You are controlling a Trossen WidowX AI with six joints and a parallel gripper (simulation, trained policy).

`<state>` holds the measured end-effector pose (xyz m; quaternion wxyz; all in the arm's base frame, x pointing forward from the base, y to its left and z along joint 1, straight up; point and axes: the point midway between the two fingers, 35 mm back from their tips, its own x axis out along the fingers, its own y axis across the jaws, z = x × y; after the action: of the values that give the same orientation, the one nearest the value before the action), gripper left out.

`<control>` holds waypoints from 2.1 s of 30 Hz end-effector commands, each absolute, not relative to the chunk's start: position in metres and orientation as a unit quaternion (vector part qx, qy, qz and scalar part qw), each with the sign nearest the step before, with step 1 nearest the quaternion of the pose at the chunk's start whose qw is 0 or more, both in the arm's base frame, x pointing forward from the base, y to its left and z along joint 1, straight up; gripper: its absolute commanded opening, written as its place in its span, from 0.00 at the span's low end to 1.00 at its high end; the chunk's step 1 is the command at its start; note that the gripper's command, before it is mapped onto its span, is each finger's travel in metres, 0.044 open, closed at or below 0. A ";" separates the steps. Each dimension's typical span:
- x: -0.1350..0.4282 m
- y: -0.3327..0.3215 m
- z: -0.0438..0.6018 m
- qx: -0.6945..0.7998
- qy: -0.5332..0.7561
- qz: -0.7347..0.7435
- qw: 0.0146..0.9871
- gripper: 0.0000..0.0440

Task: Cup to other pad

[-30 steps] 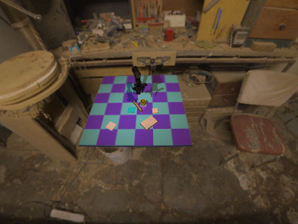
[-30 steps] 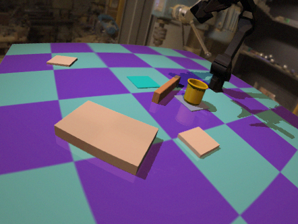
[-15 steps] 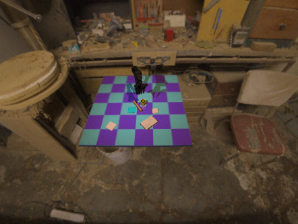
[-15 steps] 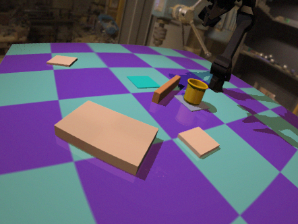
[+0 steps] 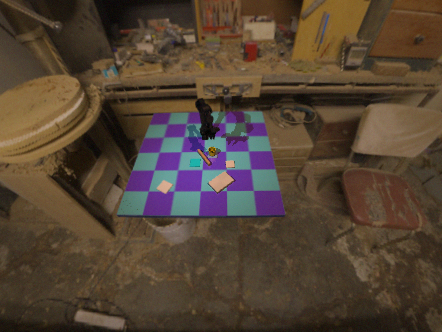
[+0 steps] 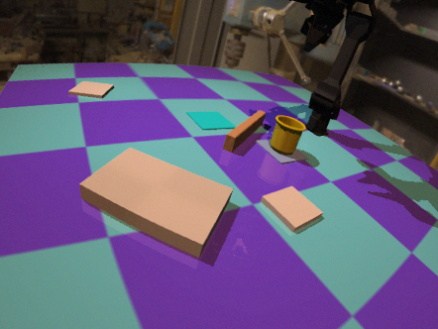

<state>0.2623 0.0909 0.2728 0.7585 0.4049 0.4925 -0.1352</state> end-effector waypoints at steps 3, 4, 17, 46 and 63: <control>0.259 0.090 0.258 0.401 0.523 -0.178 0.731 0.34; 0.258 0.089 0.255 0.399 0.528 -0.185 0.727 0.35; 0.249 0.080 0.221 0.366 0.579 -0.265 0.679 0.36; 0.227 0.064 0.147 0.301 0.629 -0.394 0.600 0.42; 0.219 0.063 0.104 0.275 0.639 -0.411 0.590 0.43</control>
<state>0.2211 0.0644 0.1160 0.5921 0.2846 0.6362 -0.4046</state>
